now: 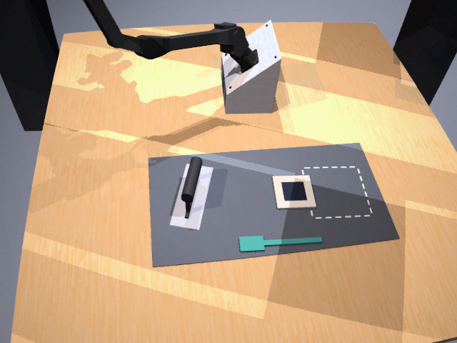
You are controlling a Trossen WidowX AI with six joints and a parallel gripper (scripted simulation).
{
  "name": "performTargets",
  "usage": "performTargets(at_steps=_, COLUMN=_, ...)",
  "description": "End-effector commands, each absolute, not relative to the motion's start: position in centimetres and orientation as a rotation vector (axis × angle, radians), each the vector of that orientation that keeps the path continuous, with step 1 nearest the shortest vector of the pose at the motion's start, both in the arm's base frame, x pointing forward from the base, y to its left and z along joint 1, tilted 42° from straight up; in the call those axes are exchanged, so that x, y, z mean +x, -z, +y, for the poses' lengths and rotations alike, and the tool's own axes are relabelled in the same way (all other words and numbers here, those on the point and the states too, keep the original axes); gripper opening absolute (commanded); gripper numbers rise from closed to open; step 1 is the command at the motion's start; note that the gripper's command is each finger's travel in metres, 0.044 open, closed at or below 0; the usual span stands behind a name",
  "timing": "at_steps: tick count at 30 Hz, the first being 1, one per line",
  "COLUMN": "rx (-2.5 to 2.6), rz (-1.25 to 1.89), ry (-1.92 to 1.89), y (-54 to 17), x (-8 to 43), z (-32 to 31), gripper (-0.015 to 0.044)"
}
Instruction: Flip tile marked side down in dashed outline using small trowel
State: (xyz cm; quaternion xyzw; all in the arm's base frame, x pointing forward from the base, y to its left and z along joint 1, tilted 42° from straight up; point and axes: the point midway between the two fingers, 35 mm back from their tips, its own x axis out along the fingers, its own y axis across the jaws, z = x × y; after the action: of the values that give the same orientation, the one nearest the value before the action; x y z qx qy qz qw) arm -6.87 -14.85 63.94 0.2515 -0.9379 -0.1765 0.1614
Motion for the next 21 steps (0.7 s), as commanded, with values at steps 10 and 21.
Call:
performTargets(at_steps=10, rx=0.718, rz=-2.677, ry=0.504, y=-63.94, x=-6.87, z=-14.85, gripper=0.0053)
performTargets(at_steps=21, rx=0.718, rz=-2.677, ry=0.504, y=-63.94, x=-6.87, z=-14.85, gripper=0.01)
